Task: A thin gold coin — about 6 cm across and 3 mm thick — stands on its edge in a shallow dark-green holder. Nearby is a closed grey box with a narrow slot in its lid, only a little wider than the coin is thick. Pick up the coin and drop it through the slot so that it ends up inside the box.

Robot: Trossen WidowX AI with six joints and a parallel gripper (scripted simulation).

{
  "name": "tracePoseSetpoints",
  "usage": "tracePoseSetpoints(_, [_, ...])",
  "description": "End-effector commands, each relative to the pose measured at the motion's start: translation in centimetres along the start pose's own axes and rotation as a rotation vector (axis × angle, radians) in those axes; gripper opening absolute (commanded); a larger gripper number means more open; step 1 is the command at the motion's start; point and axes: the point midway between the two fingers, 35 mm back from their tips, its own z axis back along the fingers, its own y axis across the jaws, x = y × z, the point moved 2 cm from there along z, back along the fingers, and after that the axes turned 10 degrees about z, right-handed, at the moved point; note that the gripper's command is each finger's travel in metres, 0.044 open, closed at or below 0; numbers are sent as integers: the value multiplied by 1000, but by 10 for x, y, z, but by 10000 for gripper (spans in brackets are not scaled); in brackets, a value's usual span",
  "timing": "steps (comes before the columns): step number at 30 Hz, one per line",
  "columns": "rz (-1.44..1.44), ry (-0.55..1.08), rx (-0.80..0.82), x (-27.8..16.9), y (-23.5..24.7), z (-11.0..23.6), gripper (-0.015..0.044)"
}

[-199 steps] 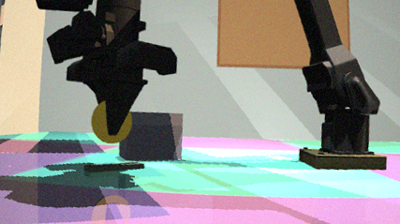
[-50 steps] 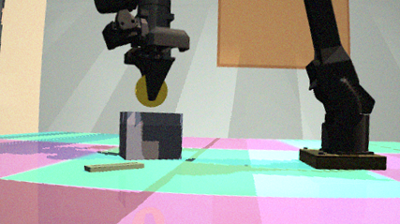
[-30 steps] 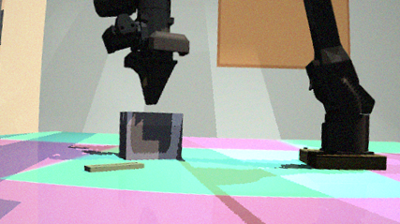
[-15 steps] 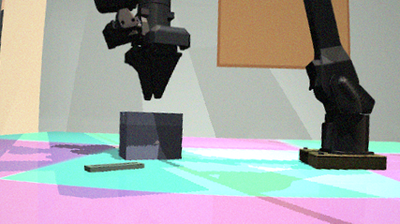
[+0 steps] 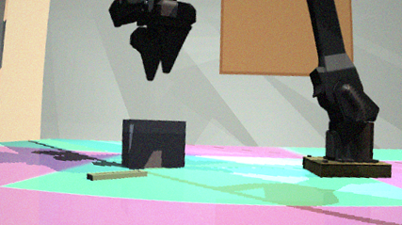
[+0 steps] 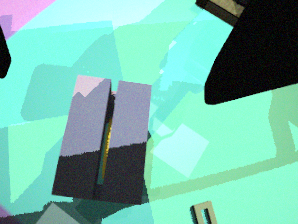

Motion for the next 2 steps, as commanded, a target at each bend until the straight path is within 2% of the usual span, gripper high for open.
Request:
tracePoseSetpoints(1, [0, -2, -1, 0, 0, 2, 440])
tracePoseSetpoints(2, [0, -2, -1, 0, 0, 2, 440])
